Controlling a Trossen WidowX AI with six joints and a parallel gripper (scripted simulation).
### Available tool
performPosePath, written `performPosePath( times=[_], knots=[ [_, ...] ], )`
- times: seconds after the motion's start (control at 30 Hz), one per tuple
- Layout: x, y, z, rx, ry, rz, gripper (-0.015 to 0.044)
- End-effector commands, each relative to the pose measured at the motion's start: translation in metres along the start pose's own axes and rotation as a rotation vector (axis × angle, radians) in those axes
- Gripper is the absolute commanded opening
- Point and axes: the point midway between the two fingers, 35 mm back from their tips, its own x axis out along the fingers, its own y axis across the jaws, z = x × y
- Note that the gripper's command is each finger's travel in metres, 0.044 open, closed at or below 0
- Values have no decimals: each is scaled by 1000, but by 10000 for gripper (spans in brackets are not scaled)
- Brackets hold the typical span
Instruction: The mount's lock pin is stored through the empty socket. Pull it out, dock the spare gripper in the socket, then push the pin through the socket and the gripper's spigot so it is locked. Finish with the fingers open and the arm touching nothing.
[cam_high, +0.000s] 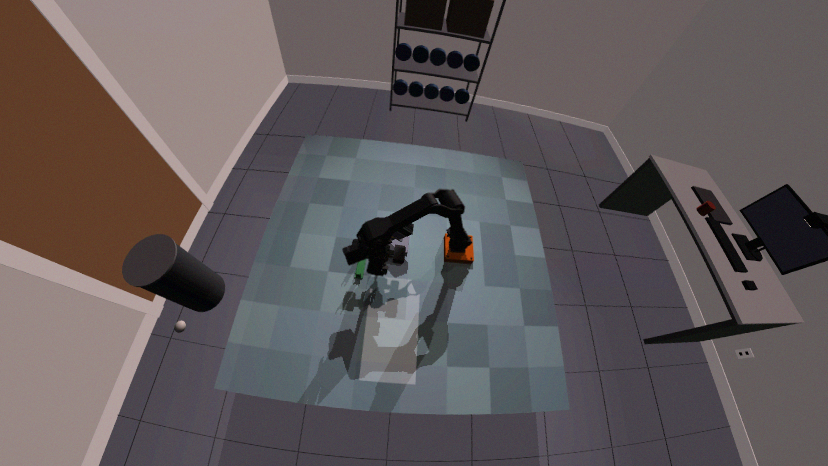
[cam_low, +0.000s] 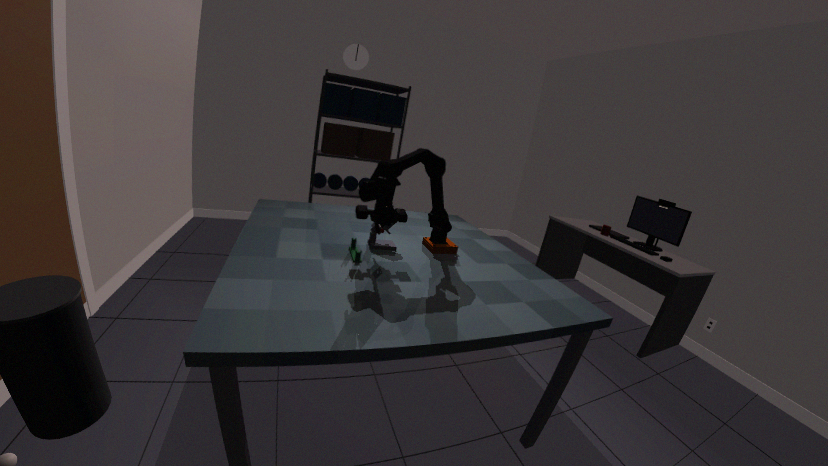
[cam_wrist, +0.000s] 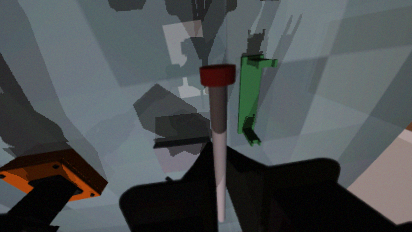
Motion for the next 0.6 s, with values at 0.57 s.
performPosePath(
  times=[0.57],
  knots=[
    [35, 23, 10, 7, -7, 4, 0]
  ],
)
